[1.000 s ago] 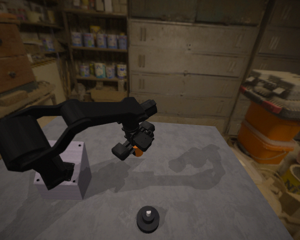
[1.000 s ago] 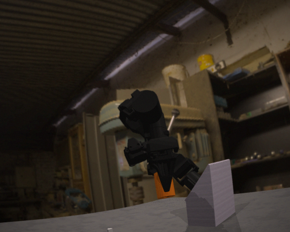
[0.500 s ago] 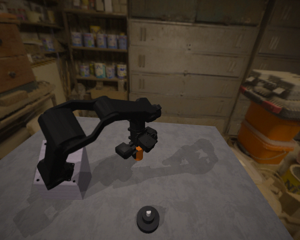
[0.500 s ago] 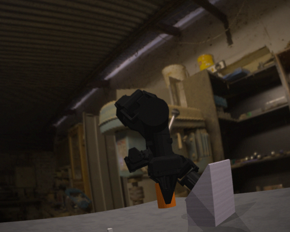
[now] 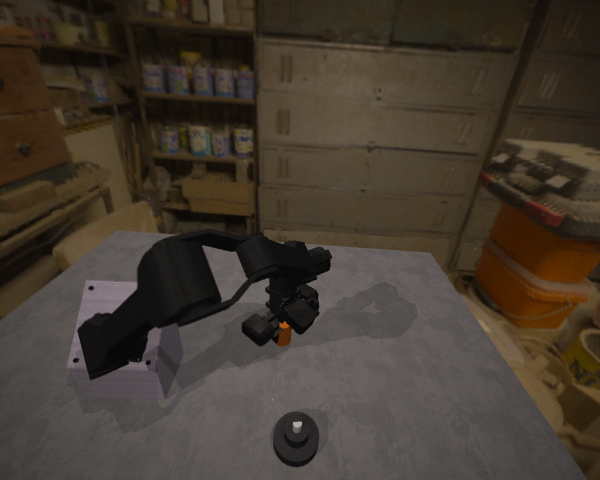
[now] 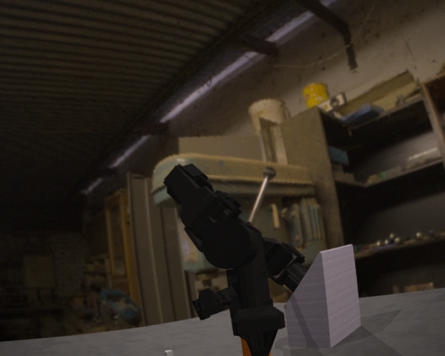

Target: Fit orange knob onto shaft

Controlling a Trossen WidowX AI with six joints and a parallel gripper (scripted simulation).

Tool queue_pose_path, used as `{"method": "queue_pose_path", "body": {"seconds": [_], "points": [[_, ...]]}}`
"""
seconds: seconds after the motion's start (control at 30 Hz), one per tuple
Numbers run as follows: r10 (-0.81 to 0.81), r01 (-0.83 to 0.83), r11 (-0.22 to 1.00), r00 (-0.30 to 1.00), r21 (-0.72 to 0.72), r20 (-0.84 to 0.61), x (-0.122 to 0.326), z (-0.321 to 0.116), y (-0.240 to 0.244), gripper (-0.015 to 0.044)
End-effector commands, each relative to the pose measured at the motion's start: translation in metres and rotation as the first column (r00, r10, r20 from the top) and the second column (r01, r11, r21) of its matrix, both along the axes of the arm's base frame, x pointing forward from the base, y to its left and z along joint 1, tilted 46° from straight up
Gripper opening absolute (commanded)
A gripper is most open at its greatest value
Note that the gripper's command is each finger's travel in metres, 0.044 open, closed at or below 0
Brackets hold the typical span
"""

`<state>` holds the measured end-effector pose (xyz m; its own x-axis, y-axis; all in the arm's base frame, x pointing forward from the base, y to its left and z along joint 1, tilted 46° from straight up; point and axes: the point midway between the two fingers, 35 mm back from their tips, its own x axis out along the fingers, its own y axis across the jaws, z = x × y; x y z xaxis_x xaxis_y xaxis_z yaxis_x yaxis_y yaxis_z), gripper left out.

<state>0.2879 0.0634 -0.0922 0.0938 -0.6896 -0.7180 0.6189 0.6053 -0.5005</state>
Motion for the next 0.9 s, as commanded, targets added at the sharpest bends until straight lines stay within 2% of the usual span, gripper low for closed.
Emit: {"method": "queue_pose_path", "body": {"seconds": [0.0,0.2,0.4,0.7,0.87], "points": [[0.000,0.000,1.000,1.000,-0.015,-0.007,0.002,-0.015,-0.015,0.0000],[-0.009,0.009,1.000,1.000,-0.029,-0.012,0.006,-0.034,-0.034,0.0000],[-0.009,0.009,1.000,1.000,-0.029,-0.012,0.005,-0.035,-0.035,0.0000],[-0.015,0.015,1.000,1.000,-0.025,-0.011,0.005,-0.034,-0.034,0.0236],[-0.015,0.015,1.000,1.000,-0.025,-0.011,0.005,-0.034,-0.034,0.0240]]}}
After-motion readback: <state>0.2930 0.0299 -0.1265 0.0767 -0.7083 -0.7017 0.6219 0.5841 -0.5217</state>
